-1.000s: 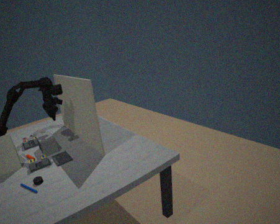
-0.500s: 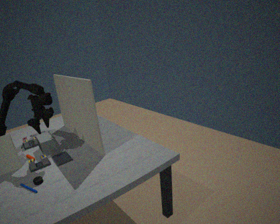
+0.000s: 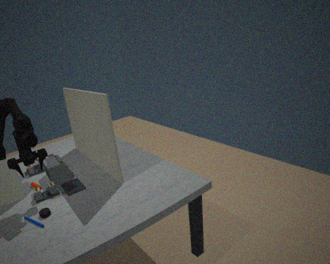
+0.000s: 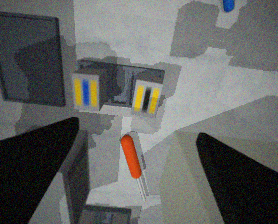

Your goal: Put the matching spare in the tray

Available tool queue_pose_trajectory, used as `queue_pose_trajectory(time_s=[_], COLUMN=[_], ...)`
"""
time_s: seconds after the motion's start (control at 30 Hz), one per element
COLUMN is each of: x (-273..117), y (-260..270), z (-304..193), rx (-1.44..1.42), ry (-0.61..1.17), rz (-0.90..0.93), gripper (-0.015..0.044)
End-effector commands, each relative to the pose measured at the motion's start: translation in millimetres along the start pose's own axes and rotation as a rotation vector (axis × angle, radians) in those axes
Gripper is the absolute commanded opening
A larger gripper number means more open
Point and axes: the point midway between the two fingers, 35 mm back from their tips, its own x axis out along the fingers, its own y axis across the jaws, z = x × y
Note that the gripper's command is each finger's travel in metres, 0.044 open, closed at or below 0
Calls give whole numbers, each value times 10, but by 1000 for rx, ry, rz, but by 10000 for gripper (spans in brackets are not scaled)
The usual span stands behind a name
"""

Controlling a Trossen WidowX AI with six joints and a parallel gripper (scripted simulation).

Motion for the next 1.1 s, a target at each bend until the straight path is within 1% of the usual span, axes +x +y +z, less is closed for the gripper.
queue_pose_trajectory(time_s=[0.0, 0.07, 0.17, 0.23, 0.27, 0.73, 1.07], x=[29, 29, 161, 332, 406, 440, 587], y=[-51, -51, -55, -69, -77, -107, -93], z=[9, 9, 0, -20, -31, -61, -49], rx=[35, 35, 35, 35, 35, 35, 35], ry=[-3, -3, -3, -2, -2, -2, -2], rz=[-6, -6, -6, -6, -6, -6, -6], gripper=[440, 440, 361, 309, 300, 300, 300])
